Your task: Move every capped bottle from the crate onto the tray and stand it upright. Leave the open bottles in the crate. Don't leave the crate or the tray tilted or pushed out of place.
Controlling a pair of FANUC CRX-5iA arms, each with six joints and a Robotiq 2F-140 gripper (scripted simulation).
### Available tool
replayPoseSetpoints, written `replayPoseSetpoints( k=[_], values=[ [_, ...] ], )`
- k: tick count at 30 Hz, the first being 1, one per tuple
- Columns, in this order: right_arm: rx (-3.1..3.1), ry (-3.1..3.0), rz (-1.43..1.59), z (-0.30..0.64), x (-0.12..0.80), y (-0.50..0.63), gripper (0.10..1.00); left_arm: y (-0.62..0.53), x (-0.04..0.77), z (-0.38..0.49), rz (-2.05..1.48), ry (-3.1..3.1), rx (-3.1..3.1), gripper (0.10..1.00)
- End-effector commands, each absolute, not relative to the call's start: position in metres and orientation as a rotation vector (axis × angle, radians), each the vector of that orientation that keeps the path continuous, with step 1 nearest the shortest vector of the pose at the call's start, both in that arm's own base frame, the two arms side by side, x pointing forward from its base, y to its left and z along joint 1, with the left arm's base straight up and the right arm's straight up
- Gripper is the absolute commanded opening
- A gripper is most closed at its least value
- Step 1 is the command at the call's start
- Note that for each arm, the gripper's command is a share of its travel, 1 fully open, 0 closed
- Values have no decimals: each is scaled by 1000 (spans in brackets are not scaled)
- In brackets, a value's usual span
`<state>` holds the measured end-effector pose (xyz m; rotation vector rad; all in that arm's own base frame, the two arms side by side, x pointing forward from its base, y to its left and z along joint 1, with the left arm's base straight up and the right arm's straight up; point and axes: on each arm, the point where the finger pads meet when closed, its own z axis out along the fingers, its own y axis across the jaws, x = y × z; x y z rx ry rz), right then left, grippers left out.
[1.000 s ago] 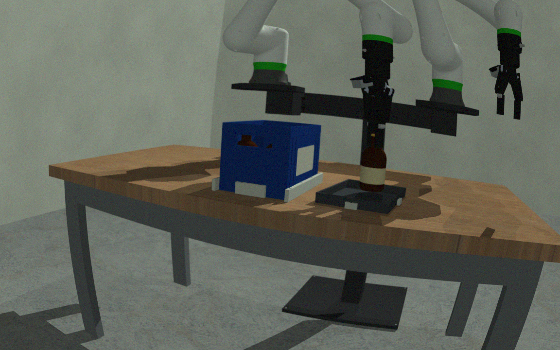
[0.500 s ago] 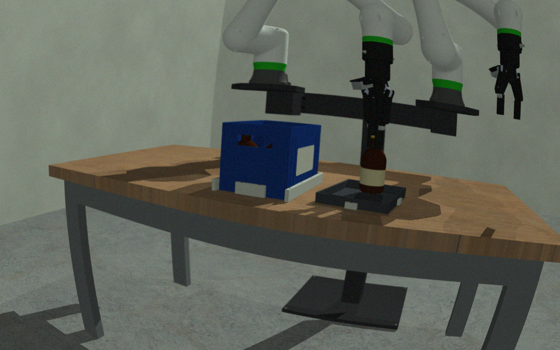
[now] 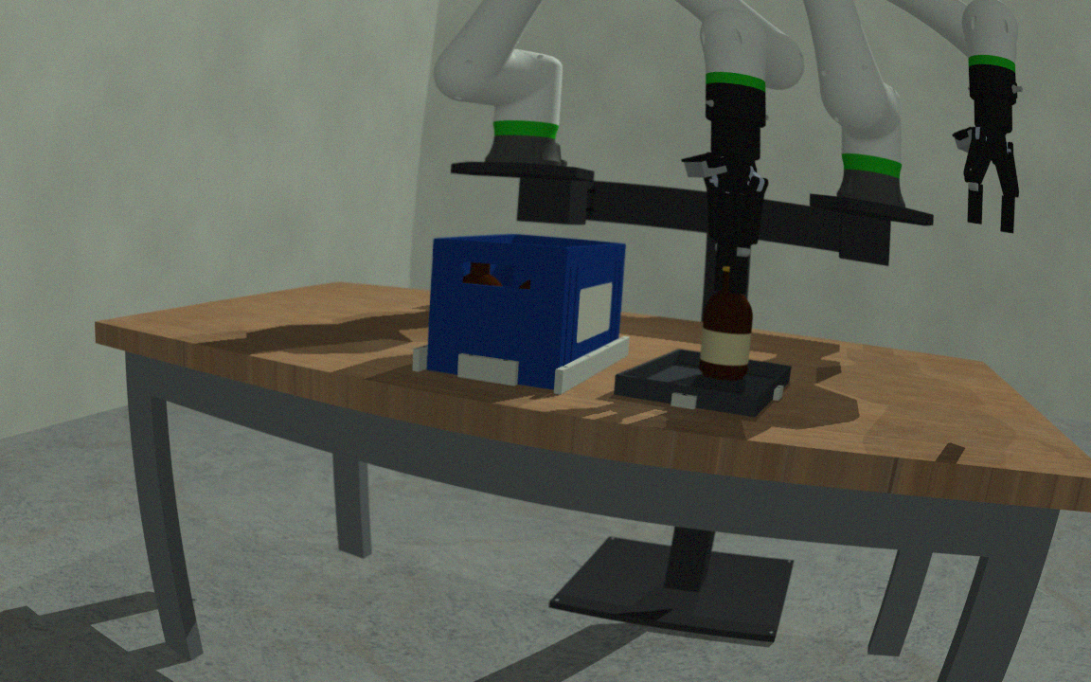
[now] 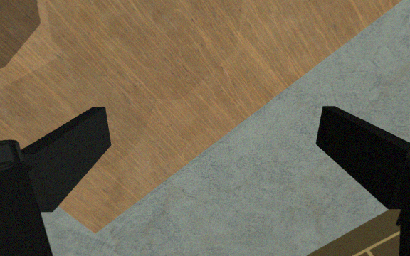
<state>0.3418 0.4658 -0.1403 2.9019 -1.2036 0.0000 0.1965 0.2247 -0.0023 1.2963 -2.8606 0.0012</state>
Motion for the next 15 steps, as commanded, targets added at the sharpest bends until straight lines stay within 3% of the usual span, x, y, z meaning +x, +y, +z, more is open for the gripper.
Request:
replayPoseSetpoints(
  k=[1,4,5,15],
  values=[
    [2904,-1204,1,-140,342,467,99,225,197,-2,0,-2862,1297,1000],
    [2904,-1204,1,-141,342,467,99,225,197,-2,0,-2862,1297,1000],
    [2904,-1204,1,-141,342,467,1000,225,197,-2,0,-2862,1297,1000],
    [2904,-1204,1,-141,342,467,1000,225,197,-2,0,-2862,1297,1000]
  ],
)
